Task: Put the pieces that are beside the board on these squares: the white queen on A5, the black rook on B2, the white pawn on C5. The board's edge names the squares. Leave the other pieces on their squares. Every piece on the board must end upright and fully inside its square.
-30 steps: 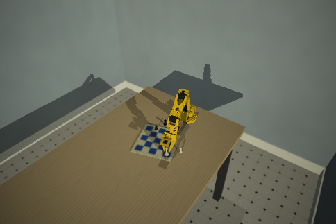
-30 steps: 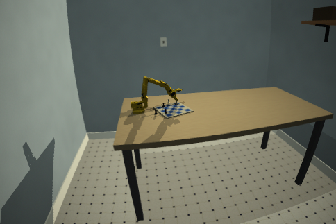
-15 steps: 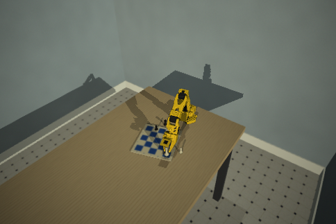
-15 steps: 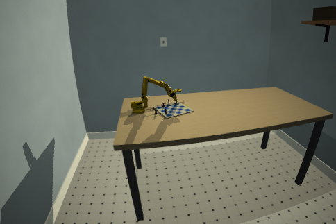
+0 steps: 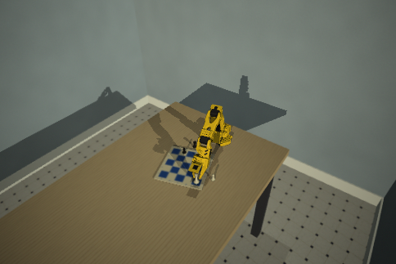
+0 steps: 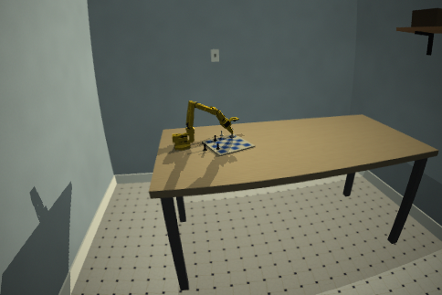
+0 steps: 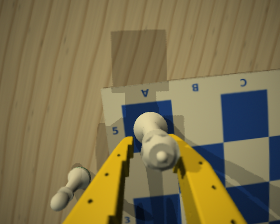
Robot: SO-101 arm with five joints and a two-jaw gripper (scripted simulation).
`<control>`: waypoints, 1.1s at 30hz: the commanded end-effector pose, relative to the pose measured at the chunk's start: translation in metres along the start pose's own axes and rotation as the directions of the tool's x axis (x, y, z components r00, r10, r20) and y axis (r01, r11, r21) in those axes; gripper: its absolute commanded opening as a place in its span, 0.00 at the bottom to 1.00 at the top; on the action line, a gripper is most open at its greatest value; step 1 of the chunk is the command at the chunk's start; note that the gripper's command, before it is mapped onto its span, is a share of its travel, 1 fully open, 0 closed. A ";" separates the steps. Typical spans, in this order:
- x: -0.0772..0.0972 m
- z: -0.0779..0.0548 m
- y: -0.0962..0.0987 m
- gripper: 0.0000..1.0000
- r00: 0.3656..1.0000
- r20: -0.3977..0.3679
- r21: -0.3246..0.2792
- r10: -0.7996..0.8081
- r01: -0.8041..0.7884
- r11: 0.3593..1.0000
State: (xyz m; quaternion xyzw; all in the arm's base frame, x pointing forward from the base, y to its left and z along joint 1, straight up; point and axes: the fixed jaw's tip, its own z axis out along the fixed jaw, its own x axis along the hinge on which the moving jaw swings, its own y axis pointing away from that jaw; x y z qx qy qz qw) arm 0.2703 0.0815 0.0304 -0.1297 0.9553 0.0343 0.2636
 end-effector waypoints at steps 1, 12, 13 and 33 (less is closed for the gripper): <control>-0.005 -0.004 -0.002 0.12 1.000 0.016 0.002 0.015 -0.015 1.000; -0.010 -0.013 -0.002 0.12 1.000 0.016 0.002 0.015 -0.015 1.000; -0.011 -0.014 -0.002 0.12 1.000 0.016 0.002 0.015 -0.015 1.000; -0.024 -0.037 -0.002 0.12 1.000 0.016 0.002 0.015 -0.015 1.000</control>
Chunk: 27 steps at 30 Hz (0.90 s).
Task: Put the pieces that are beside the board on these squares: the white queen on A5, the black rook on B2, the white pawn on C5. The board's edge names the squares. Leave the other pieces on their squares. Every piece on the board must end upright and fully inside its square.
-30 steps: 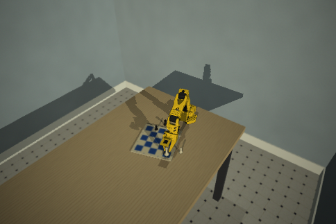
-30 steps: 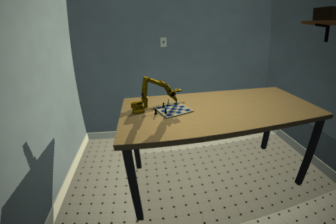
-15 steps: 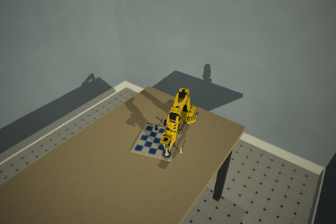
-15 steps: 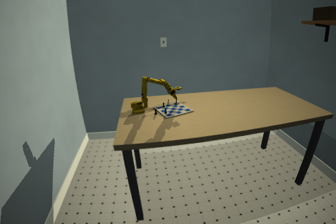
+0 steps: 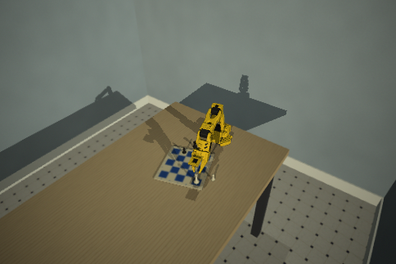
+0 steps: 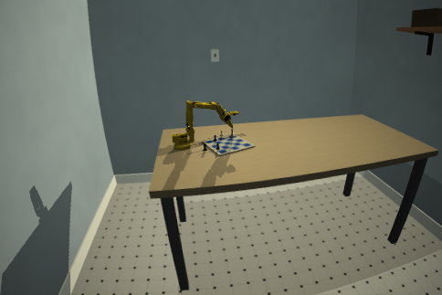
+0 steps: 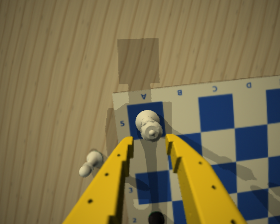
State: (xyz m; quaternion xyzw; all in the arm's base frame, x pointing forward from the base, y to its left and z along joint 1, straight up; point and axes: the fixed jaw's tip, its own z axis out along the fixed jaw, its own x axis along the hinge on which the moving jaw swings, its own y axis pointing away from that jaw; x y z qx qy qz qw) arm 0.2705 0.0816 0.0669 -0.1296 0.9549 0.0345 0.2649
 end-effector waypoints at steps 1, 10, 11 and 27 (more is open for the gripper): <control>-0.005 -0.007 -0.002 0.12 1.000 0.013 0.002 0.015 -0.015 1.000; -0.006 -0.009 -0.002 0.12 1.000 0.013 0.002 0.015 -0.015 1.000; -0.006 -0.009 -0.002 0.12 1.000 0.013 0.002 0.015 -0.015 1.000; 0.025 -0.042 -0.056 0.12 0.976 -0.045 0.117 0.213 -0.206 0.972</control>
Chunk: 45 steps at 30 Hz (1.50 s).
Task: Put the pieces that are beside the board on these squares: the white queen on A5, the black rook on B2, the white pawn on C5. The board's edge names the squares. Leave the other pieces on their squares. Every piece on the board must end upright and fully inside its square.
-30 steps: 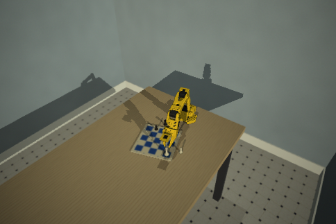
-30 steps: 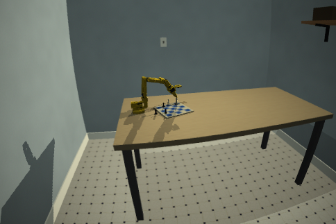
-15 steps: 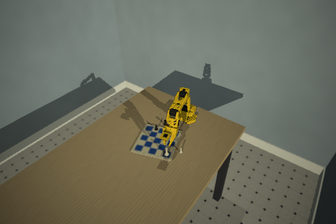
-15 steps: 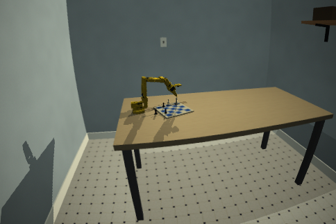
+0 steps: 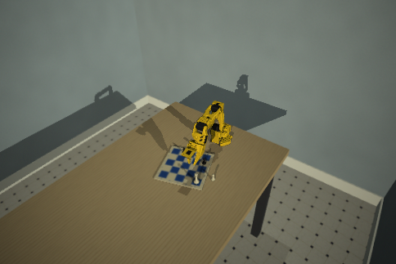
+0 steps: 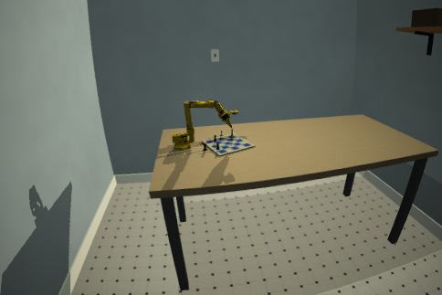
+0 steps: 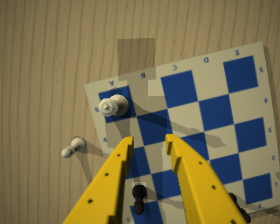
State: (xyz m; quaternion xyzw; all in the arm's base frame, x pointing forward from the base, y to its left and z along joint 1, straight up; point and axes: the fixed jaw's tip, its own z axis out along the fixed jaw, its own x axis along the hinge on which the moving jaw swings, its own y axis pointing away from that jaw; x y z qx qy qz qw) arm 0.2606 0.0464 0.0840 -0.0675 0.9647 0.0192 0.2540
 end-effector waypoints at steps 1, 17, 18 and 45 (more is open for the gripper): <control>0.022 -0.021 -0.037 0.12 0.990 -0.040 0.075 0.138 -0.135 0.988; 0.135 -0.081 -0.092 0.12 0.766 -0.103 0.325 0.635 -0.577 0.749; 0.138 -0.082 -0.092 0.12 0.756 -0.103 0.331 0.647 -0.587 0.739; 0.150 -0.081 -0.089 0.12 0.733 -0.099 0.343 0.673 -0.609 0.715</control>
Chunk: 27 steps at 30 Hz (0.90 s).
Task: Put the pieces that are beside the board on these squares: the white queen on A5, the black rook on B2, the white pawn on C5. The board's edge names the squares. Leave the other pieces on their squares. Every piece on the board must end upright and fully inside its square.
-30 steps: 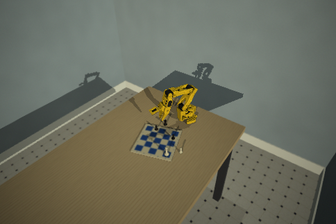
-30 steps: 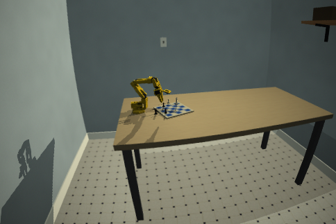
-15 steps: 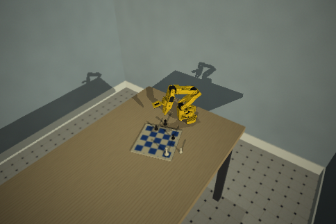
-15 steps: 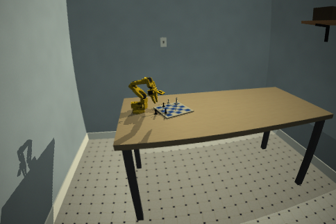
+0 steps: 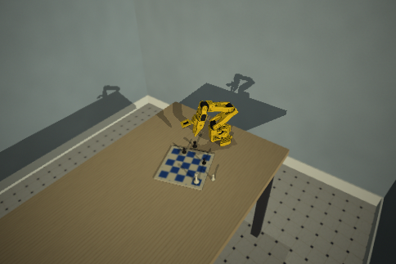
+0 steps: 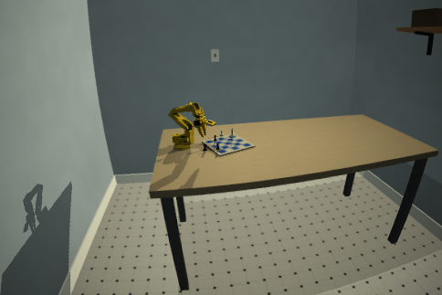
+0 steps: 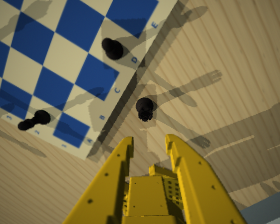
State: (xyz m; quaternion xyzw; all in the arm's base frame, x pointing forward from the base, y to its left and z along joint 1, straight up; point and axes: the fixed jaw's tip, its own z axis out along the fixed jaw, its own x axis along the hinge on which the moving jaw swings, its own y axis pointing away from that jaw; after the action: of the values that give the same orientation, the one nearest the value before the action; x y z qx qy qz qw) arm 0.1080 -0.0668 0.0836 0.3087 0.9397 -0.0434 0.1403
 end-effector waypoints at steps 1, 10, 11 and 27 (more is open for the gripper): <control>0.004 0.002 -0.001 0.12 1.000 -0.018 0.002 0.000 0.000 1.000; 0.005 0.007 -0.001 0.12 1.000 -0.018 0.002 0.000 0.000 1.000; 0.006 0.009 -0.001 0.12 1.000 -0.018 0.002 0.000 0.000 1.000; 0.015 0.039 -0.001 0.12 1.000 -0.018 0.002 0.000 0.000 1.000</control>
State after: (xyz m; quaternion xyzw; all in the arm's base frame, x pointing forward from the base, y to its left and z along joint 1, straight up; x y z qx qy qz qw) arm 0.1052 -0.0649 0.0506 0.3093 0.9412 -0.0403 0.1299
